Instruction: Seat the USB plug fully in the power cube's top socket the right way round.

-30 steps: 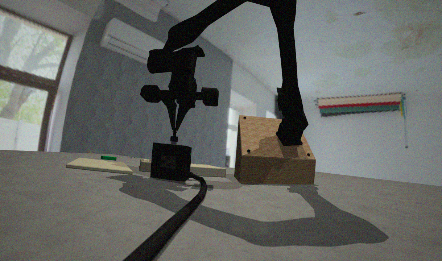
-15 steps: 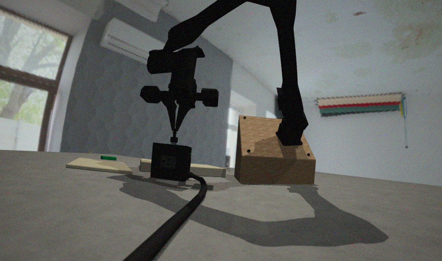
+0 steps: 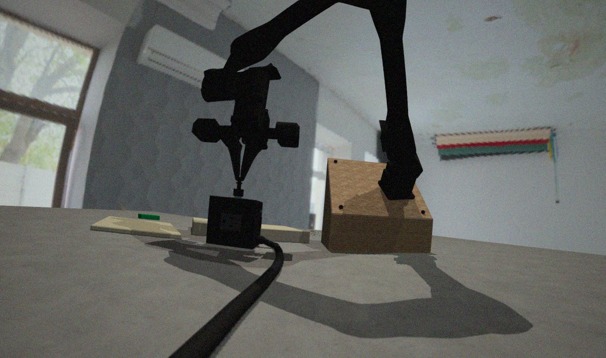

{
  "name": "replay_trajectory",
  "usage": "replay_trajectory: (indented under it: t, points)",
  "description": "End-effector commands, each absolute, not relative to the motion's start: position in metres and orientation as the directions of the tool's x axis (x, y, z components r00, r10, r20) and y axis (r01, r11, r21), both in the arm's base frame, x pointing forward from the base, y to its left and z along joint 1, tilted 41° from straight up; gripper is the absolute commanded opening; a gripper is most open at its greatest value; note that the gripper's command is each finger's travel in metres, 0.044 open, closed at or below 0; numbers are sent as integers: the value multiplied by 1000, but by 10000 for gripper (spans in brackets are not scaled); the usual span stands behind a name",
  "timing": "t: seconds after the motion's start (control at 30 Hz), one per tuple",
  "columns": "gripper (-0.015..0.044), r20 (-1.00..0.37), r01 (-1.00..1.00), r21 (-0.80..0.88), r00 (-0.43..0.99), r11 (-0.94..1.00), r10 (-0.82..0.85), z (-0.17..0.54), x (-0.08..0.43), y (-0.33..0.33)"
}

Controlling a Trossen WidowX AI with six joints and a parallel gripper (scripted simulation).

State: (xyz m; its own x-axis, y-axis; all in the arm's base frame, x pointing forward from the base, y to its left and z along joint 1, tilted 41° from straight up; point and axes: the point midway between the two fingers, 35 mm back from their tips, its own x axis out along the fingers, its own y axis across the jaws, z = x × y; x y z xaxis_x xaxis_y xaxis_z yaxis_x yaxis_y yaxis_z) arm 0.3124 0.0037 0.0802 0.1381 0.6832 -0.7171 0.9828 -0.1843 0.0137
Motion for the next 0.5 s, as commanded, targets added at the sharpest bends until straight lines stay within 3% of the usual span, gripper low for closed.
replay_trajectory:
  t: [0.0,0.47]
  points:
    - [0,-714,982,11,140,-189,686,80,313,4]
    - [0,-714,982,11,140,-189,686,78,313,5]
